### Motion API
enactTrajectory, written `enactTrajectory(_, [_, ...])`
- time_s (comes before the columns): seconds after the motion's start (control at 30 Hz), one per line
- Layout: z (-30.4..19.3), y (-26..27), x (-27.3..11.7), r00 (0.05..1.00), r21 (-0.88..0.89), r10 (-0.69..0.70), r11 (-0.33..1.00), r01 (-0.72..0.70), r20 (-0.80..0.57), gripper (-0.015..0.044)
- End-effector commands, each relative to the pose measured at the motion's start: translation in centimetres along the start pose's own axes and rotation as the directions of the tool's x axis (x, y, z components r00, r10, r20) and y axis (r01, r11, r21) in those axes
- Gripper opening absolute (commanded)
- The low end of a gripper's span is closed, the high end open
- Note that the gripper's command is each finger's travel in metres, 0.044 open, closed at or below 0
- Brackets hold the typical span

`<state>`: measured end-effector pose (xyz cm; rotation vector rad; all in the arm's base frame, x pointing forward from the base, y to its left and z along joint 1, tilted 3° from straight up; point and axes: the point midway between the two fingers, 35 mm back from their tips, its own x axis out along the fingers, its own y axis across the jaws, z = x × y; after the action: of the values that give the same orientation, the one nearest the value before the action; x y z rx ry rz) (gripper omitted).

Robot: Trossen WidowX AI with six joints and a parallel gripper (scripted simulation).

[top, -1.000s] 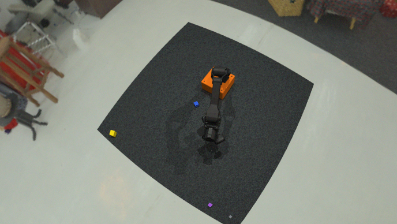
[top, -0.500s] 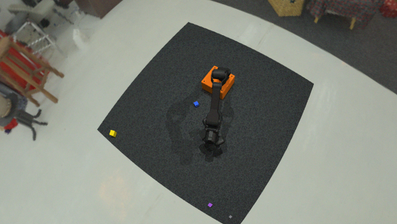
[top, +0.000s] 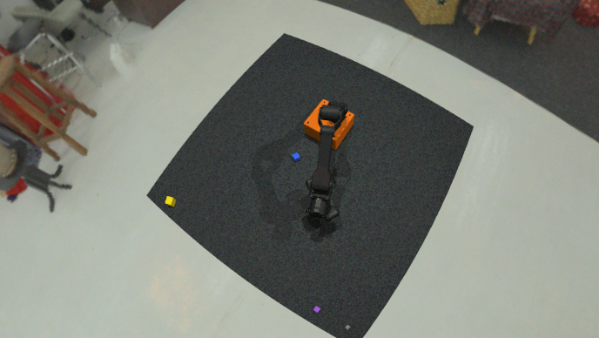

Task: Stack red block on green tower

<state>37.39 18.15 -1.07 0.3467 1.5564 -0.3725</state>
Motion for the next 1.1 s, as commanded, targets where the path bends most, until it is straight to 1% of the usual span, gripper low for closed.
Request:
enactTrajectory(0.0, [-0.06, 0.01, 0.07, 1.0, 0.006, 0.001, 1.0, -0.001, -0.003, 0.0])
enactTrajectory(0.53, [-0.06, 0.01, 0.19, 1.0, 0.006, 0.001, 1.0, -0.001, -0.003, 0.0])
enactTrajectory(0.63, [-0.04, 0.04, -0.39, 1.0, 0.006, 0.001, 1.0, -0.001, -0.003, 0.0])
enactTrajectory(0.67, [-0.05, -0.06, 0.06, 1.0, 0.0, -0.003, 1.0, 0.003, -0.003, 0.0026])
enactTrajectory(1.07, [-0.05, -0.06, 0.06, 1.0, 0.0, -0.003, 1.0, 0.003, -0.003, 0.0341])
